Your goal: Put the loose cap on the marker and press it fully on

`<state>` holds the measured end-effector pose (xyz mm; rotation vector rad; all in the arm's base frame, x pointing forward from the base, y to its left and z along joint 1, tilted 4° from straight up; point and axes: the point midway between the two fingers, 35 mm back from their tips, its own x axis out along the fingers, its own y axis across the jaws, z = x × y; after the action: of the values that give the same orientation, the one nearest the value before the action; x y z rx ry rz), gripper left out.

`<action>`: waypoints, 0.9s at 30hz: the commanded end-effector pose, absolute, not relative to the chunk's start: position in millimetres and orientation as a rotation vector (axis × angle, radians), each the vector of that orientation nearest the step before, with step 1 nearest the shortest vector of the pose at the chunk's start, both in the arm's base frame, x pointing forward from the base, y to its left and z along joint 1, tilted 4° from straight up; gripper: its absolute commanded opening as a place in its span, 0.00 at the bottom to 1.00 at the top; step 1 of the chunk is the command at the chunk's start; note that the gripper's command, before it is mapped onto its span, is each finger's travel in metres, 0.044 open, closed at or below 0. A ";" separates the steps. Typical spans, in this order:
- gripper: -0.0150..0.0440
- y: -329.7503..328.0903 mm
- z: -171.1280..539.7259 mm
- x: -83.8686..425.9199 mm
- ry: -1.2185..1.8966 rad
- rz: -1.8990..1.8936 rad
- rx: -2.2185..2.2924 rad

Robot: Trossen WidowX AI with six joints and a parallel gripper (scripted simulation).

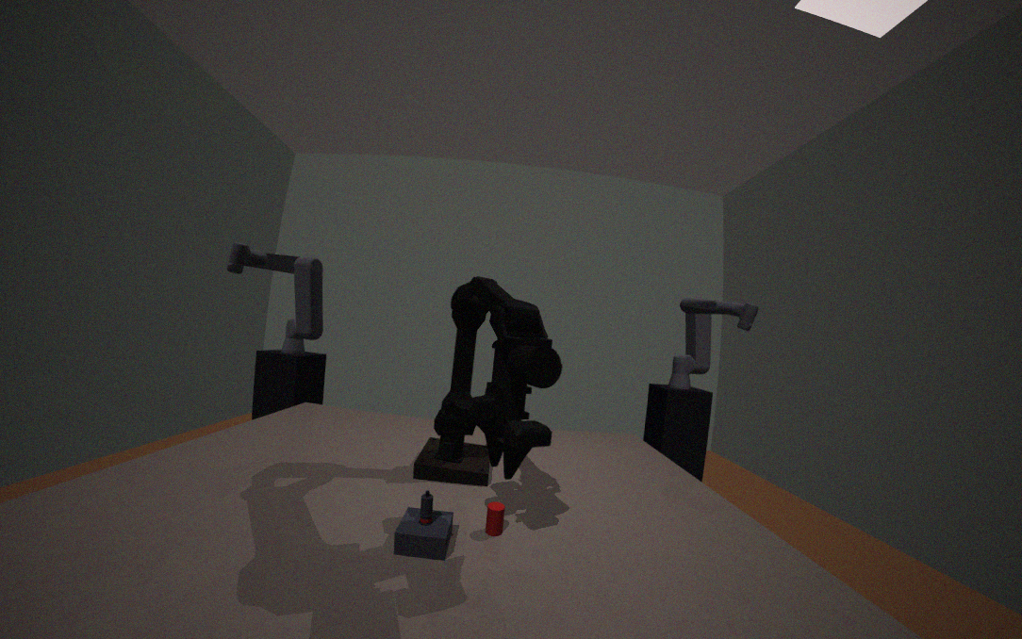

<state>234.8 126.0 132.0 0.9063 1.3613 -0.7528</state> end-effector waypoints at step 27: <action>0.68 129.6 62.0 233.6 1.379 -0.759 0.903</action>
<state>234.8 129.2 68.5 0.9012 1.3719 -0.7523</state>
